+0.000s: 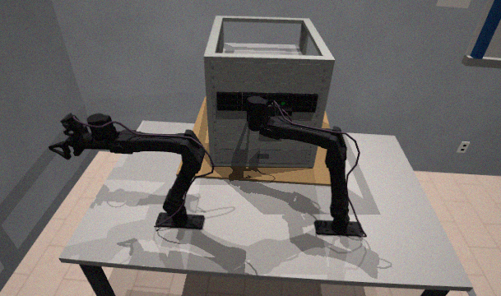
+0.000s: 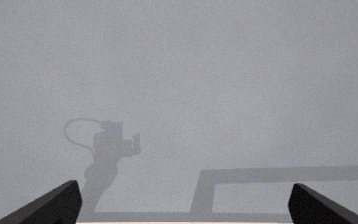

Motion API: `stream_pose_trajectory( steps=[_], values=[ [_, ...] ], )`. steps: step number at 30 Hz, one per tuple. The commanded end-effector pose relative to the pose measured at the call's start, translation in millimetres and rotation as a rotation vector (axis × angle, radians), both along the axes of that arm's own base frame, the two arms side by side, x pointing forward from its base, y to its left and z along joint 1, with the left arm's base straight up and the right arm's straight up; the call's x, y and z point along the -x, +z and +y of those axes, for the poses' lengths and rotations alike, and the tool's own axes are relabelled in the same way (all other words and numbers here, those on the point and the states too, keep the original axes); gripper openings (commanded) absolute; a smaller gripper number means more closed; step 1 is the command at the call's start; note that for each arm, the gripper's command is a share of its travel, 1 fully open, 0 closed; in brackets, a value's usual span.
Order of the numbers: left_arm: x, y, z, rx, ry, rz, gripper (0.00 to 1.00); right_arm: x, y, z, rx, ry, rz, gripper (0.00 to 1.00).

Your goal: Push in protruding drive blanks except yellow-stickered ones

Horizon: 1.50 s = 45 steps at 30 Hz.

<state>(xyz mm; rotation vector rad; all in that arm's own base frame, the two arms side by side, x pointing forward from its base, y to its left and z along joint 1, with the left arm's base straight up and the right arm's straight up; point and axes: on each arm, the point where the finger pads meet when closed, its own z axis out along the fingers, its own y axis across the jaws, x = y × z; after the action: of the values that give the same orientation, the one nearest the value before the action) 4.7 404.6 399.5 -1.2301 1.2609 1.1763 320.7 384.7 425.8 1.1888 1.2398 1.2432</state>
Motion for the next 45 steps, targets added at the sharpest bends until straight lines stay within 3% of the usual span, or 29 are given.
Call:
stream_pose_trajectory(
  steps=[1, 45],
  values=[
    [2.5, 16.4, -6.7, -0.051, 0.010, -0.007, 1.00, -2.4, 16.5, -5.2, -0.019, 0.006, -0.005, 0.00],
    [2.5, 16.4, -6.7, -0.051, 0.010, -0.007, 1.00, -13.1, 8.9, -0.8, -0.003, 0.004, 0.001, 0.00]
  ],
)
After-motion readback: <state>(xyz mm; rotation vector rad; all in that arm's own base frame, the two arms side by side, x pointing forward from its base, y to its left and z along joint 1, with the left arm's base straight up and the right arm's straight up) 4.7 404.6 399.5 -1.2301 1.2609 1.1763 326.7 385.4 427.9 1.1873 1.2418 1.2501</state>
